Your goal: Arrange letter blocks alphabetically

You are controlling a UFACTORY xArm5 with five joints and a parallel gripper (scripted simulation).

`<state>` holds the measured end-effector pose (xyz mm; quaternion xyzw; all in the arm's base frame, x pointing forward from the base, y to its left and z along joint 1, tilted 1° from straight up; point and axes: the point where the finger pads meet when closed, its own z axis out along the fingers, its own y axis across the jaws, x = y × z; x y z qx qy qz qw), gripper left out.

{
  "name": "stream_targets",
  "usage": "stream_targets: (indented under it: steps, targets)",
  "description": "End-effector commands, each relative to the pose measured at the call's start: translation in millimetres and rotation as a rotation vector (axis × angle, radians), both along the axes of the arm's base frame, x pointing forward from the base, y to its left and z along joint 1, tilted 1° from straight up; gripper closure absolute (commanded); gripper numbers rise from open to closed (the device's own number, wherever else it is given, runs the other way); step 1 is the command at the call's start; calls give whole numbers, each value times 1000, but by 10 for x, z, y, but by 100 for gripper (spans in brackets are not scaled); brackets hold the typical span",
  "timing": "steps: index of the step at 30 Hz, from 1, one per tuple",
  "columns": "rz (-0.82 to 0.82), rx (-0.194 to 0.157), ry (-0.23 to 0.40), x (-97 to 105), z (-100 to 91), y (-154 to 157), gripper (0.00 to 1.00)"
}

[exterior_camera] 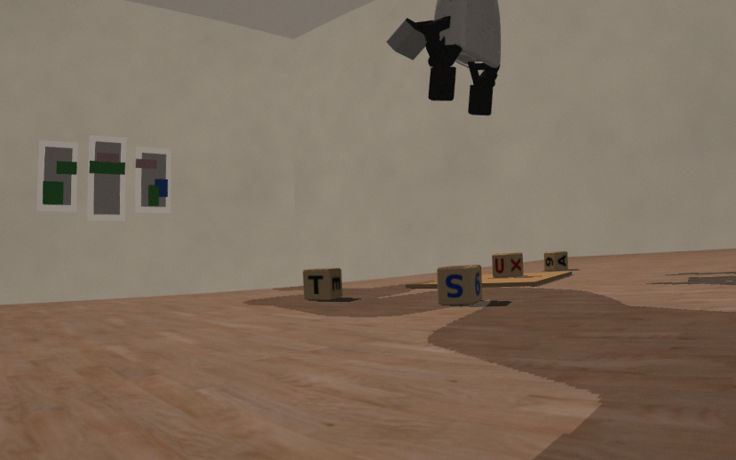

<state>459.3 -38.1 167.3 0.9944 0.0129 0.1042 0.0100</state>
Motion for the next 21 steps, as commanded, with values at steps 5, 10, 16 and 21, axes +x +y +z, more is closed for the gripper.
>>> stream_targets:
  steps: [5, 10, 16, 21]
  targets:
    - [-16, 17, 133, -320, 507, 248, 0]
    - [-23, 20, 186, -504, 729, 343, 0]
    - [-140, 32, 205, -519, 290, 318, 0]
    - [-225, 41, 202, -522, -105, 271, 0]
